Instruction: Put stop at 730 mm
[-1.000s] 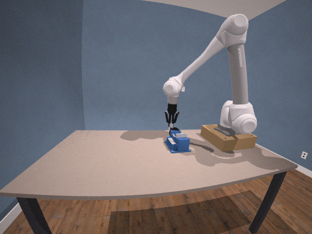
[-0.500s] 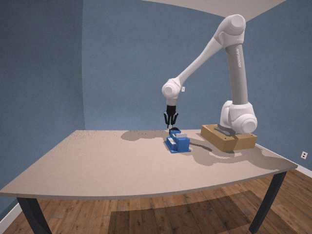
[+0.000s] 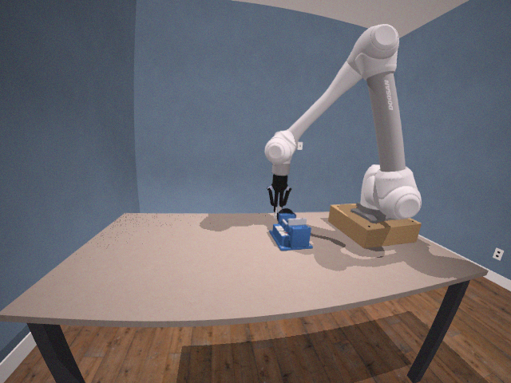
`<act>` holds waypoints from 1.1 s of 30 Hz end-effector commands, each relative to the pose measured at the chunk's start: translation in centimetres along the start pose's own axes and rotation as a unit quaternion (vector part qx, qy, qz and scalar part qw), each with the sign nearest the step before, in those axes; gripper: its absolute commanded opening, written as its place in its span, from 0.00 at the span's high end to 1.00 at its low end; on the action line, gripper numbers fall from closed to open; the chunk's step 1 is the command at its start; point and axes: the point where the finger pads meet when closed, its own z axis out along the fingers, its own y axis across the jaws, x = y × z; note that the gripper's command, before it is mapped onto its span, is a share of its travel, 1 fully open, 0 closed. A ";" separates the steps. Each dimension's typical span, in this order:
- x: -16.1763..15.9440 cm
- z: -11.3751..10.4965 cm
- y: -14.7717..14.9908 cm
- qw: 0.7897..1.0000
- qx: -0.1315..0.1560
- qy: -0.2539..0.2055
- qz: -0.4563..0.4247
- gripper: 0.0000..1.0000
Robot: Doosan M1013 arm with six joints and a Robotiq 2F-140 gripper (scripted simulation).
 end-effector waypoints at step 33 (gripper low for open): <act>0.0 2.0 0.9 1.000 0.000 0.000 0.000 0.96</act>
